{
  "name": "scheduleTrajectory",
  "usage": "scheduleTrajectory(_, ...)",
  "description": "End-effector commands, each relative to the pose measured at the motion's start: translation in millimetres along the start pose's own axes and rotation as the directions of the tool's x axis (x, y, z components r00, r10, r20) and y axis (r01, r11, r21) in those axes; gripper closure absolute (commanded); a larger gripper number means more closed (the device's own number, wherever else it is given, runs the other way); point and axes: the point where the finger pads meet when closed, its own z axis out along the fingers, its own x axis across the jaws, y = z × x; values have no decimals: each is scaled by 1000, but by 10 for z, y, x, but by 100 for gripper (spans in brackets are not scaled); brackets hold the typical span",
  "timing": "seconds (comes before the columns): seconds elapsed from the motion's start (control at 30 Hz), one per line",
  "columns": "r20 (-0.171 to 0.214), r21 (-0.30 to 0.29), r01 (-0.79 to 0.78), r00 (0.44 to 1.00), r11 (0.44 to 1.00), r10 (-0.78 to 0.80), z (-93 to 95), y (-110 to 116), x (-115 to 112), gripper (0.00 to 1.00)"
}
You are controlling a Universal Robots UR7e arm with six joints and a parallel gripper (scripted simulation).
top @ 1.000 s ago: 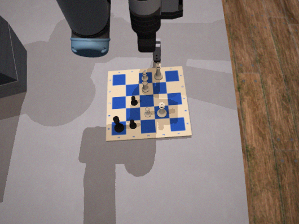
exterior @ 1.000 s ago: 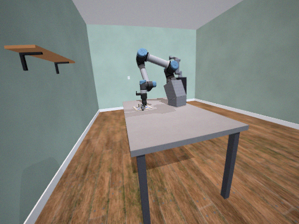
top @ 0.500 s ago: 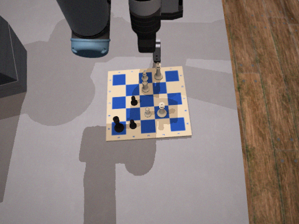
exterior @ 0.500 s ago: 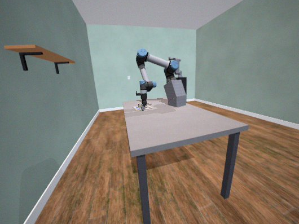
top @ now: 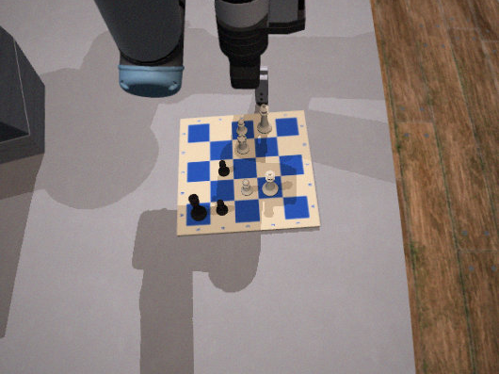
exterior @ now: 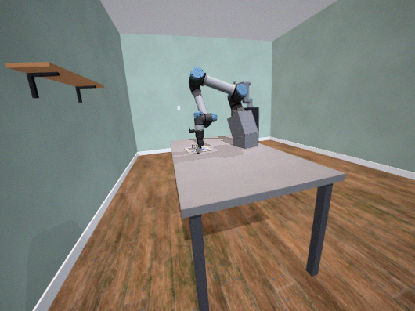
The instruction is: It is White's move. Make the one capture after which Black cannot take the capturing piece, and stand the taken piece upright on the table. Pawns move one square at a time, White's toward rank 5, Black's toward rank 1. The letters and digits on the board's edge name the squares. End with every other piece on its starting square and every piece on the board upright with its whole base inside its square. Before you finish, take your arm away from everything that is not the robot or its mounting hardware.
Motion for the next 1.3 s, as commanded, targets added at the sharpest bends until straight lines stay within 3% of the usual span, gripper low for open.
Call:
scheduleTrajectory(0.0, 0, 1, 0, 1000, 1000, 0, -5, -5, -1, 100)
scheduleTrajectory(0.93, 0, 1, 0, 1000, 1000, 0, -5, -5, -1, 100)
scheduleTrajectory(0.97, 0, 1, 0, 1000, 1000, 0, -5, -5, -1, 85)
scheduleTrajectory(1.03, 0, 1, 0, 1000, 1000, 0, -5, -5, -1, 85)
scheduleTrajectory(1.07, 0, 1, 0, 1000, 1000, 0, -5, -5, -1, 71)
scheduleTrajectory(1.13, 0, 1, 0, 1000, 1000, 0, -5, -5, -1, 71)
scheduleTrajectory(1.17, 0, 1, 0, 1000, 1000, 0, -5, -5, -1, 56)
scheduleTrajectory(1.23, 0, 1, 0, 1000, 1000, 0, -5, -5, -1, 56)
scheduleTrajectory(1.27, 0, 1, 0, 1000, 1000, 0, -5, -5, -1, 42)
